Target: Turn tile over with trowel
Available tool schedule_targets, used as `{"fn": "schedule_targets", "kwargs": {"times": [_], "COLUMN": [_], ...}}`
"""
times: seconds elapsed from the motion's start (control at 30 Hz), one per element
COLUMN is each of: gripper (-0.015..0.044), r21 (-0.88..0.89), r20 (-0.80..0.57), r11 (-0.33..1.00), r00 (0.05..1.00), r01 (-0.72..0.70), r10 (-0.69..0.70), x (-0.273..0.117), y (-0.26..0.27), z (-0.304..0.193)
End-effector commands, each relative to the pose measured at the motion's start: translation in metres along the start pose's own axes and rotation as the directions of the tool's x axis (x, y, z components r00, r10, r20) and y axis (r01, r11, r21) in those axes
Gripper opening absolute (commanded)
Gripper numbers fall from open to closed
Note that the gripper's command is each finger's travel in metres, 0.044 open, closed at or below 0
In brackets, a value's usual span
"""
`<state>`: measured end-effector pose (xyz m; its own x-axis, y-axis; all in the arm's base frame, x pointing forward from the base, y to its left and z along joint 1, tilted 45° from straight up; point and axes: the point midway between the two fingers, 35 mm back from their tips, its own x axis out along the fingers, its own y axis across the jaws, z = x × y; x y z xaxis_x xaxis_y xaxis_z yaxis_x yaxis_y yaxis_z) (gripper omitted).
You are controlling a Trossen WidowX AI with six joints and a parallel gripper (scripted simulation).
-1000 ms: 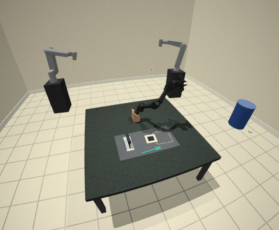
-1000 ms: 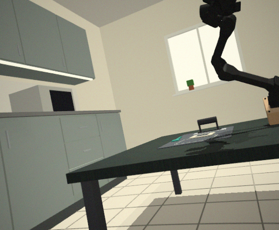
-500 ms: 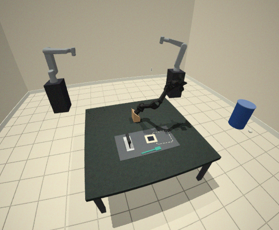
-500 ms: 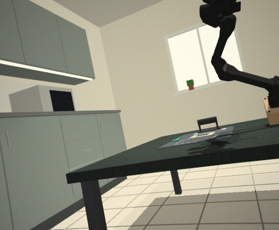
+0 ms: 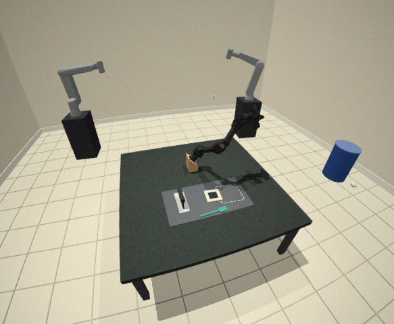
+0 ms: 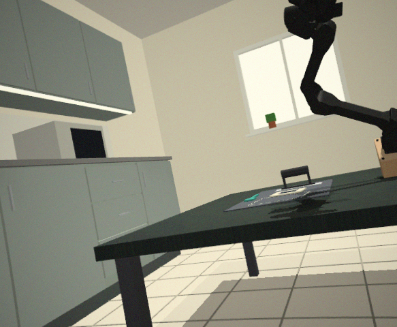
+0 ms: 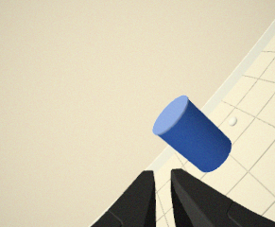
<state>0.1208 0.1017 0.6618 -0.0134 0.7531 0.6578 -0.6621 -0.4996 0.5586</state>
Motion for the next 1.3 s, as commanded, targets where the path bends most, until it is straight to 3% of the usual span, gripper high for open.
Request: {"fn": "schedule_targets", "kwargs": {"times": [0.0, 0.7, 0.83, 1.27], "gripper": [0.01, 0.01, 0.0, 0.0], "r21": [0.0, 0.0, 0.0, 0.0], "r20": [0.0, 0.0, 0.0, 0.0], "r11": [1.0, 1.0, 1.0, 1.0], "r00": [1.0, 1.0, 1.0, 1.0], "r01": [0.0, 0.0, 0.0, 0.0], "r10": [0.0, 0.0, 0.0, 0.0], "x": [0.0, 0.0, 0.0, 0.0], "y": [-0.0001, -0.0001, -0.0001, -0.0001], "z": [0.0, 0.0, 0.0, 0.0]}}
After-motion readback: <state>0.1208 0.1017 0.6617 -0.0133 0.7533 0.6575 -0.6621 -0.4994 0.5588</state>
